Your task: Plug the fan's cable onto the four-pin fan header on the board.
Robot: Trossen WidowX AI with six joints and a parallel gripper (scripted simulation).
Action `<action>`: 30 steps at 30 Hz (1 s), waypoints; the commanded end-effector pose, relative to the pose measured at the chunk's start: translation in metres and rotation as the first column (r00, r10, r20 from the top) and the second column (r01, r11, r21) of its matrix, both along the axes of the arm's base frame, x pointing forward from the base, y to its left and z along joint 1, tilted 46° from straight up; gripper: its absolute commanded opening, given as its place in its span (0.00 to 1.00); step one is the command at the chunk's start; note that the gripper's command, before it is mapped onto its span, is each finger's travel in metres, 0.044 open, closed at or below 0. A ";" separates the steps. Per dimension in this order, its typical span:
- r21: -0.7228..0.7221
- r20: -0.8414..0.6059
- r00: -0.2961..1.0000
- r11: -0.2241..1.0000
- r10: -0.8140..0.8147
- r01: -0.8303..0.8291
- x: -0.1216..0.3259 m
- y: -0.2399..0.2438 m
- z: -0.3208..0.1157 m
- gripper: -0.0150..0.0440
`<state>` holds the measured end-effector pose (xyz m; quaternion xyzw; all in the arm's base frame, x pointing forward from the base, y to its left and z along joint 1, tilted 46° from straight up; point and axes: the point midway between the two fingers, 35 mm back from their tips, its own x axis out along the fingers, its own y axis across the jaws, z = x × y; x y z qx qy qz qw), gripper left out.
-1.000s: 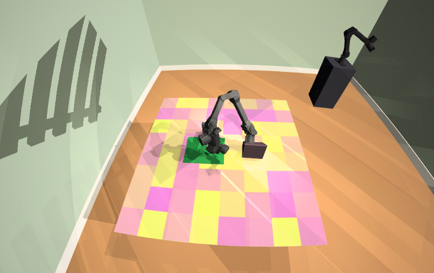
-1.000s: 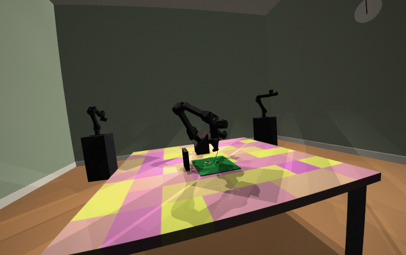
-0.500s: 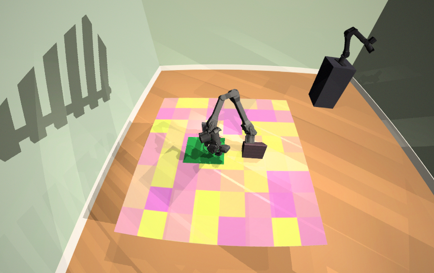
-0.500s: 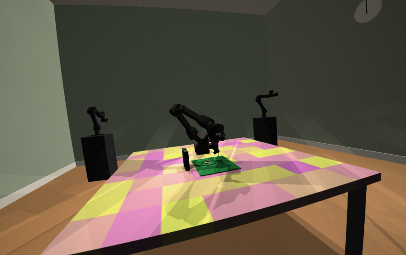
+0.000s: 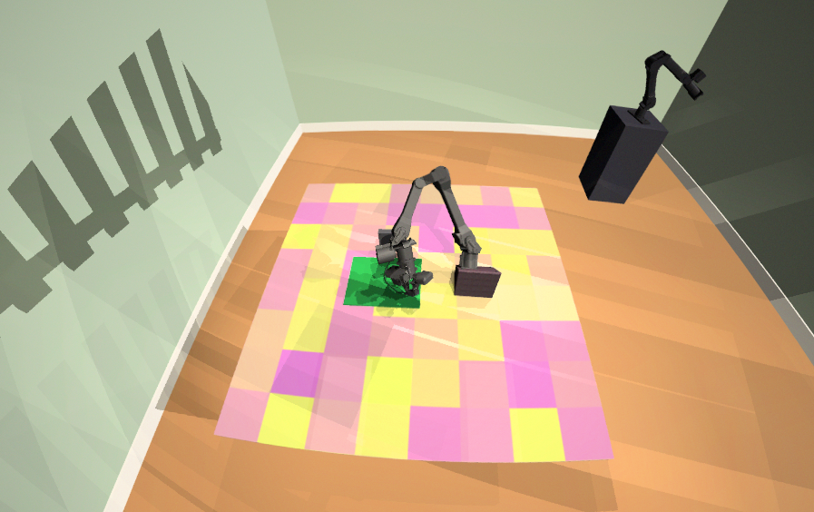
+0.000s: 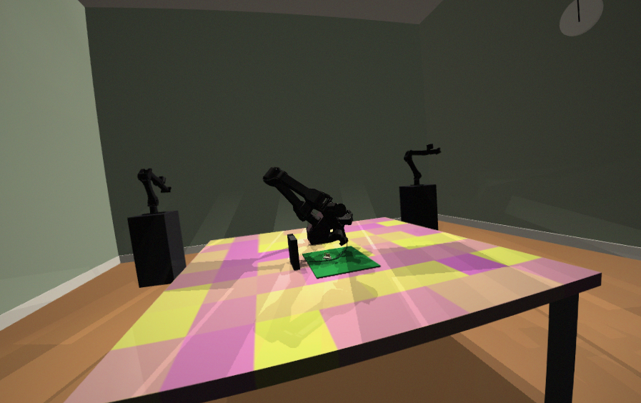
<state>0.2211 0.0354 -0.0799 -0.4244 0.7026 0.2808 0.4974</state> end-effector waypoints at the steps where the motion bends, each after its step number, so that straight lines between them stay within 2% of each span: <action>1: 0.062 0.000 1.000 0.998 0.002 -0.002 -0.002 -0.001 -0.002 0.25; 30: 0.434 0.131 0.991 0.898 0.022 -0.077 -0.003 -0.006 -0.006 0.25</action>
